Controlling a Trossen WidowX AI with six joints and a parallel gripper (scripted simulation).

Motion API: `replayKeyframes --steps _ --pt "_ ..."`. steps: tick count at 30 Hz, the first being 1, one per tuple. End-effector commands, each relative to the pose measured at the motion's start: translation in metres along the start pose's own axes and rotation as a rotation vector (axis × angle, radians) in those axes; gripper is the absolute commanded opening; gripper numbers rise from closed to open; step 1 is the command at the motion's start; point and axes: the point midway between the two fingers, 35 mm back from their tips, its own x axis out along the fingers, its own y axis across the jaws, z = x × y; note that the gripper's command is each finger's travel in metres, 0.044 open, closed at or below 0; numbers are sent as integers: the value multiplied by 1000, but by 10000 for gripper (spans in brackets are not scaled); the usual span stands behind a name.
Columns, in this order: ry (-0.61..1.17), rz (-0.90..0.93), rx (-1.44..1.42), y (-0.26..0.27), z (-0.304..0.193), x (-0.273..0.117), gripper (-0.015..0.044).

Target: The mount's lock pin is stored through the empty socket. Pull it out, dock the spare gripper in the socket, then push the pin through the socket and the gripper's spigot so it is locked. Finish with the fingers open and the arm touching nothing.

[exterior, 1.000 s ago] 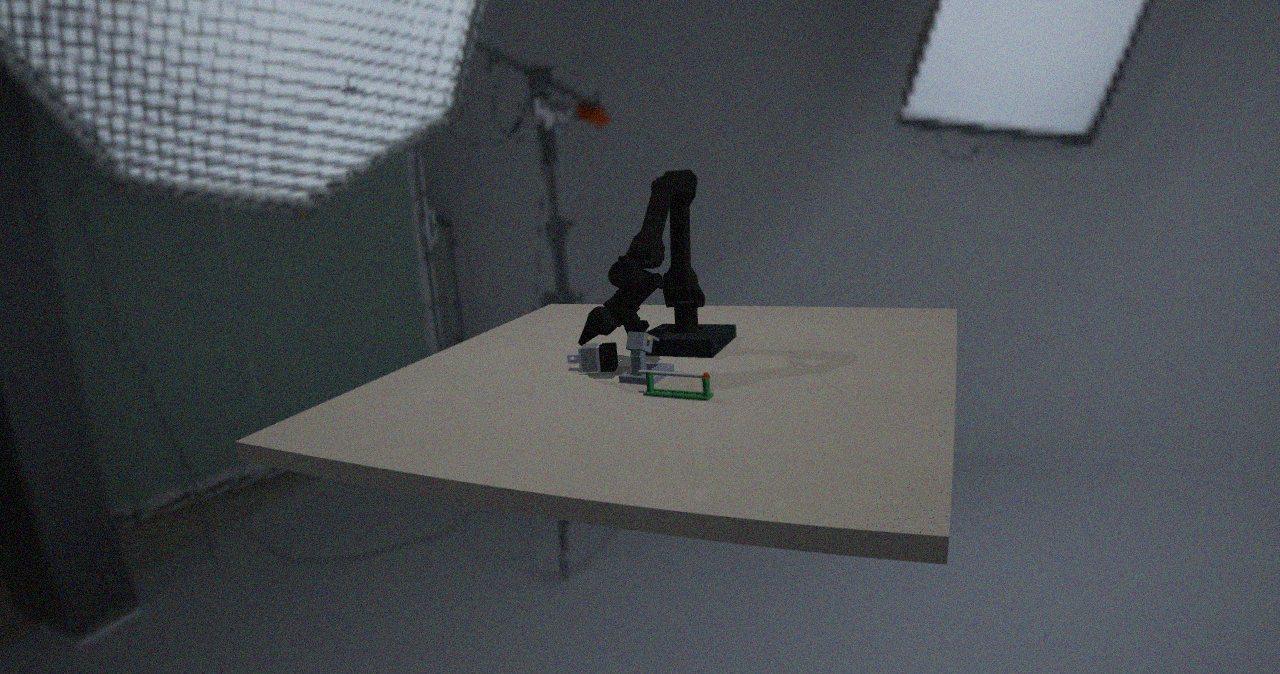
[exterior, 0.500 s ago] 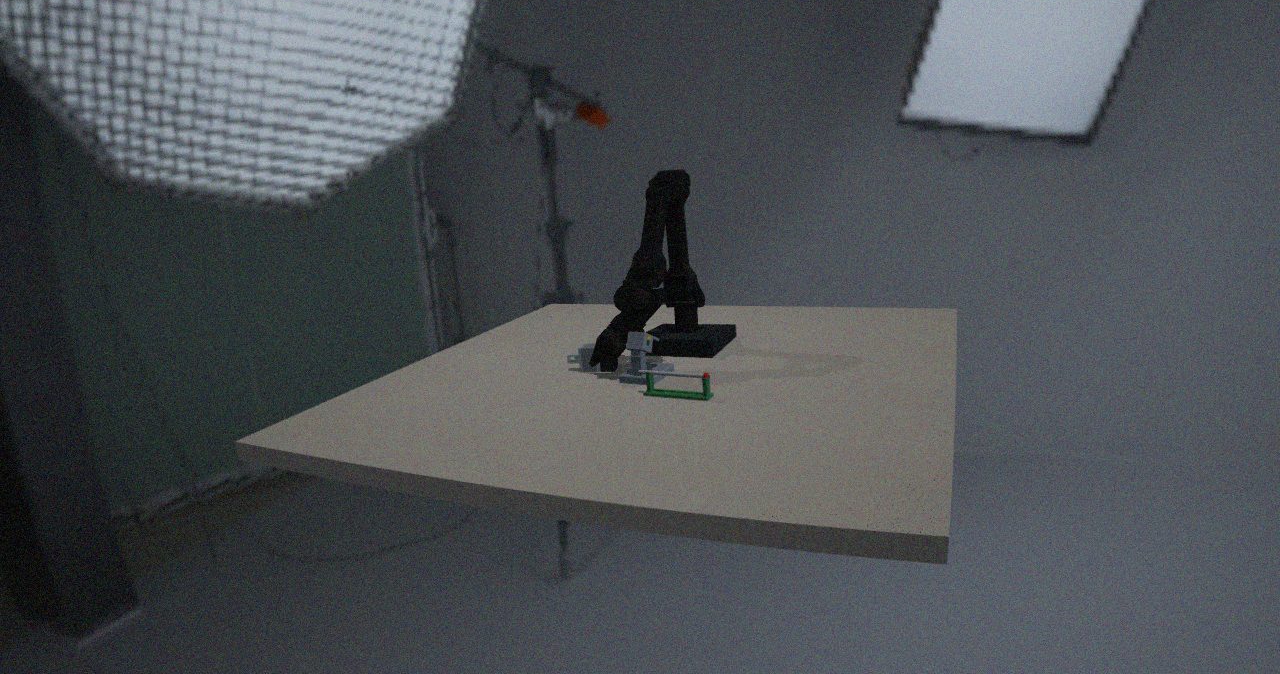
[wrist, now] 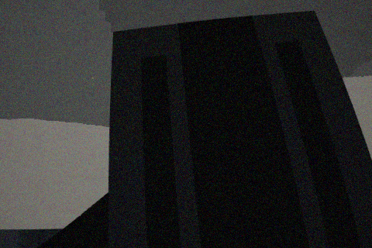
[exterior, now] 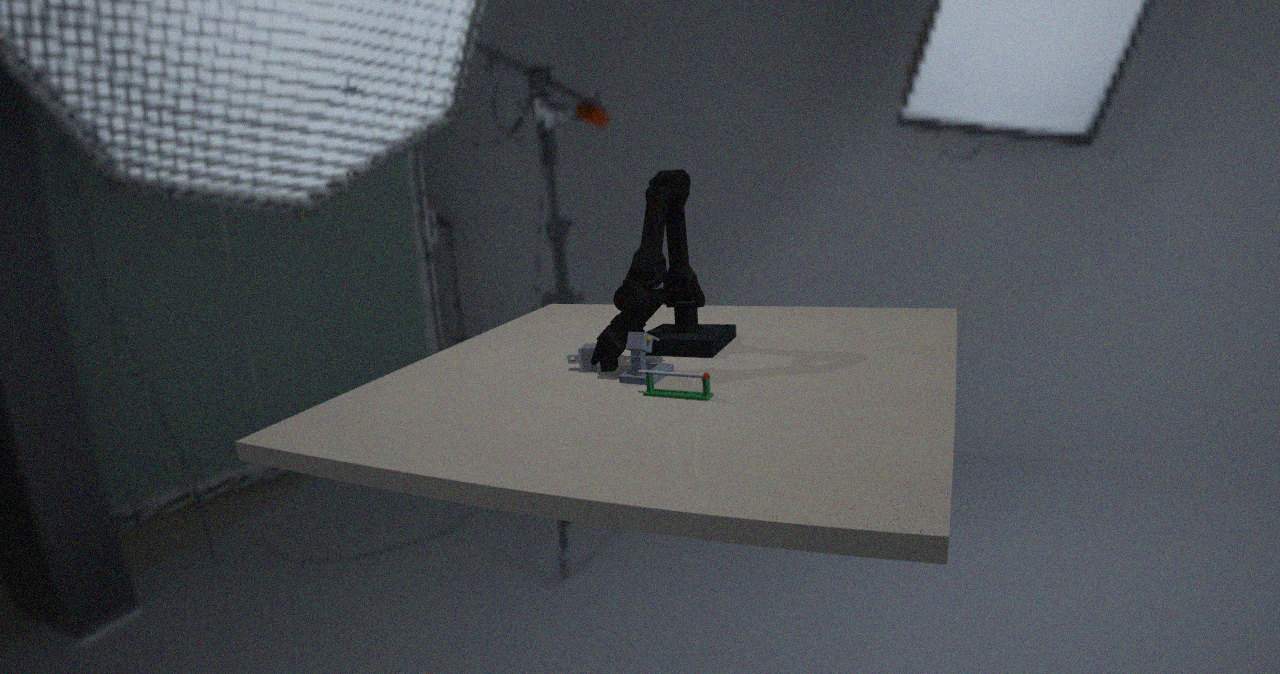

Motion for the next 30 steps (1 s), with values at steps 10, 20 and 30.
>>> replayKeyframes --steps 10,20,30 --pt "1 -2 -1 -9 -33 -30 0" --pt "1 -2 0 -7 -67 -64 0" --pt "-9 0 -9 -1 -80 -81 0"
